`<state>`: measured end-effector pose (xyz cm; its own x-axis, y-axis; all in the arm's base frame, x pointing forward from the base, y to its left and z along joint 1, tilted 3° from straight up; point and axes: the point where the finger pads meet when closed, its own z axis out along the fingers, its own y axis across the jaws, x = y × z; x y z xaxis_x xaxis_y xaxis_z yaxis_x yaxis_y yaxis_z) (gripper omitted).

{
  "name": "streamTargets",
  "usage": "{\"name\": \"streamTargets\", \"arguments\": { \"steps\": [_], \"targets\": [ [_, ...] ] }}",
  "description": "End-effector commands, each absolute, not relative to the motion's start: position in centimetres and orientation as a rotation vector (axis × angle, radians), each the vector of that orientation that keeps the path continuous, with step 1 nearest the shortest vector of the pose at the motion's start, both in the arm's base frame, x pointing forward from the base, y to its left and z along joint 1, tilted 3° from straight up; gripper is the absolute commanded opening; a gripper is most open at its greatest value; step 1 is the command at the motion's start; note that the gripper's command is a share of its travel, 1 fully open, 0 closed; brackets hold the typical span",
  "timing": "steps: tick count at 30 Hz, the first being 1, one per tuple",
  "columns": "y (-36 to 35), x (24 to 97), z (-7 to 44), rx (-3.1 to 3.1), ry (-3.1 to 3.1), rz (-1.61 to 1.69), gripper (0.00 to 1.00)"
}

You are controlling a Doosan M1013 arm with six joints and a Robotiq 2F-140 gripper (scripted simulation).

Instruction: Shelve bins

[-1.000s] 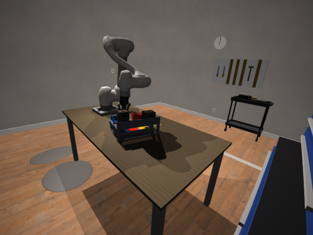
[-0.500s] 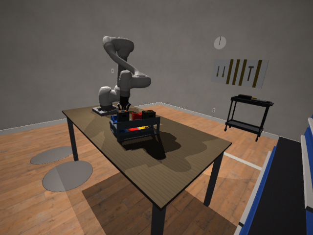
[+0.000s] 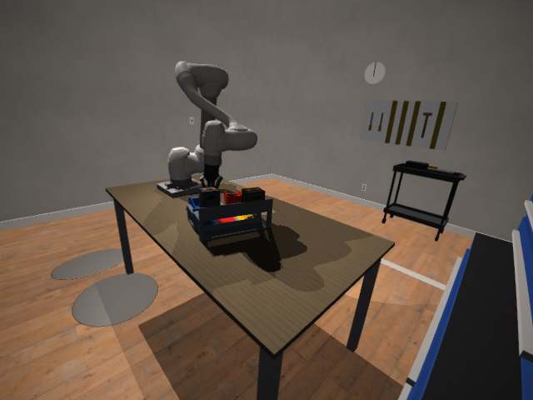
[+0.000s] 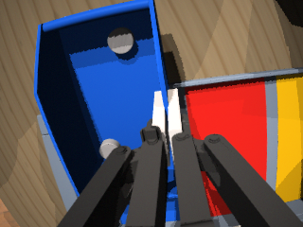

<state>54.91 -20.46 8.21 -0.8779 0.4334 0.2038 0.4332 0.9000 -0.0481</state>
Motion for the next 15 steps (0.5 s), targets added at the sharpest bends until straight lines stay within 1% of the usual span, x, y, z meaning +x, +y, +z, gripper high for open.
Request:
{"name": "streamTargets", "arguments": {
  "steps": [1, 15],
  "targets": [
    [-20.46, 54.91, 8.16, -0.659, -2.856, 0.001, 0.1],
    [-20.48, 54.91, 7.65, -0.659, -2.856, 0.001, 0.1]
  ]
}}
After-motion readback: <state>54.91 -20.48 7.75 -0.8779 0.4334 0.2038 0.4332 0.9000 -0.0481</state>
